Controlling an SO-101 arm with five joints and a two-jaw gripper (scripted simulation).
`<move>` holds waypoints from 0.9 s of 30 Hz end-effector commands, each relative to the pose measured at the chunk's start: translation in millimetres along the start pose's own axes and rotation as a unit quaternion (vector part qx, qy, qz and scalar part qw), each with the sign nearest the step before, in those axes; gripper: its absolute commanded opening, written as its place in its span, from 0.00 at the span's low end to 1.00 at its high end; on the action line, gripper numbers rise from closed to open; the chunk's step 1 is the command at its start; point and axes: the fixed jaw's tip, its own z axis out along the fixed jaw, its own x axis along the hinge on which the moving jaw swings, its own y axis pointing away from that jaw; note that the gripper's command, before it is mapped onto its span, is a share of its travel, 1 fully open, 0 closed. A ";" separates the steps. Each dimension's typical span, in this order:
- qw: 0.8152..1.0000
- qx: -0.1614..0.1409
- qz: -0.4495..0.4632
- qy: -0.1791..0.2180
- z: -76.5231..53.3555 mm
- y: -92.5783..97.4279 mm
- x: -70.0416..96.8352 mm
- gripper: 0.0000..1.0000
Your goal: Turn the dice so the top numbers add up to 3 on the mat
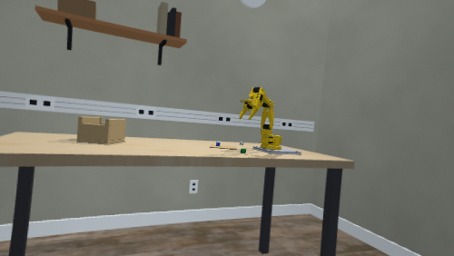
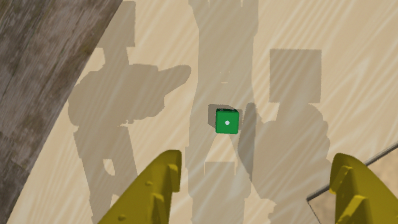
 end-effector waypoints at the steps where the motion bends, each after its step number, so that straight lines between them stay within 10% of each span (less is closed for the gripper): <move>1: 1.000 -0.002 0.002 0.006 1.1 1.8 0.1 0.28; 27: 0.969 0.009 0.002 0.247 92.6 -0.5 63.8 0.28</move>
